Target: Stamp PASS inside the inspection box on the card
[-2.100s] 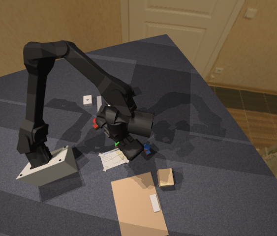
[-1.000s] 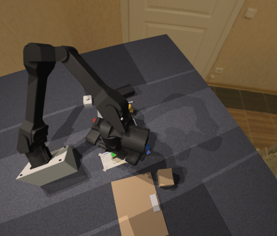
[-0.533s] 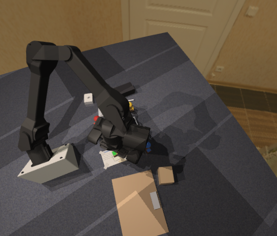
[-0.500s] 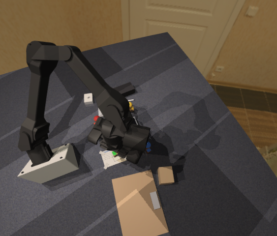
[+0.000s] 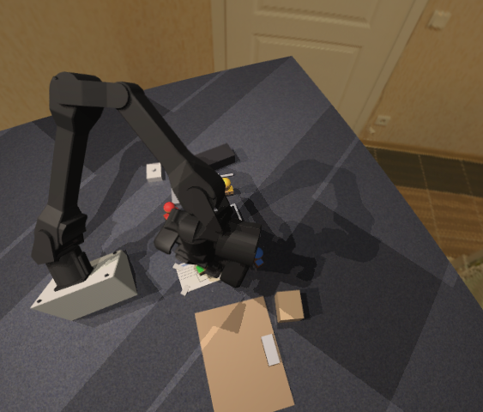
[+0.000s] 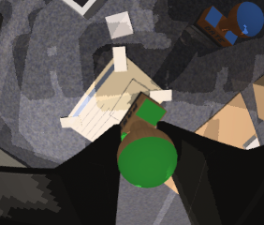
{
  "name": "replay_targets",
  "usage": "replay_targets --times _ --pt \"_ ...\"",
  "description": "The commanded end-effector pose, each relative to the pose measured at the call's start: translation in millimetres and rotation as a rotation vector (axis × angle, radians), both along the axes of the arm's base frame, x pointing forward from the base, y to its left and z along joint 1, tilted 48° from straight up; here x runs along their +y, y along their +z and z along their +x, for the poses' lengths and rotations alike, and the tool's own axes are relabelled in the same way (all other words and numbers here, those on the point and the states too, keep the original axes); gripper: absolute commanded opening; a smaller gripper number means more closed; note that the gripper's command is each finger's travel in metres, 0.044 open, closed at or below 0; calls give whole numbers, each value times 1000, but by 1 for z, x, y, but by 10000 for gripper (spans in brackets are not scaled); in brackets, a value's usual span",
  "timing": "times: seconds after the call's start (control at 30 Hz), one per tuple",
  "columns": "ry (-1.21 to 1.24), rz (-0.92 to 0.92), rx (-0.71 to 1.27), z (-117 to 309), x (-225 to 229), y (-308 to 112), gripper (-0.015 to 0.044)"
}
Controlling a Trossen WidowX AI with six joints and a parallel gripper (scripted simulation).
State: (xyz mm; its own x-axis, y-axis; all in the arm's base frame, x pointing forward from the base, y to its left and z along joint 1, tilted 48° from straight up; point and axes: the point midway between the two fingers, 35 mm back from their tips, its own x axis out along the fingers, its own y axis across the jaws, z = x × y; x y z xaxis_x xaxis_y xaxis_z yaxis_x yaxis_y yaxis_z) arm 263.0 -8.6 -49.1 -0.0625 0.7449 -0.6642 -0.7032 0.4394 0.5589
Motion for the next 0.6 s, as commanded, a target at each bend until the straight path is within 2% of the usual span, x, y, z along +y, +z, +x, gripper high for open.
replay_targets --times 0.0,0.57 --pt "-8 3 4 0 2 -2 0" --pt "-9 6 4 -1 11 -9 0"
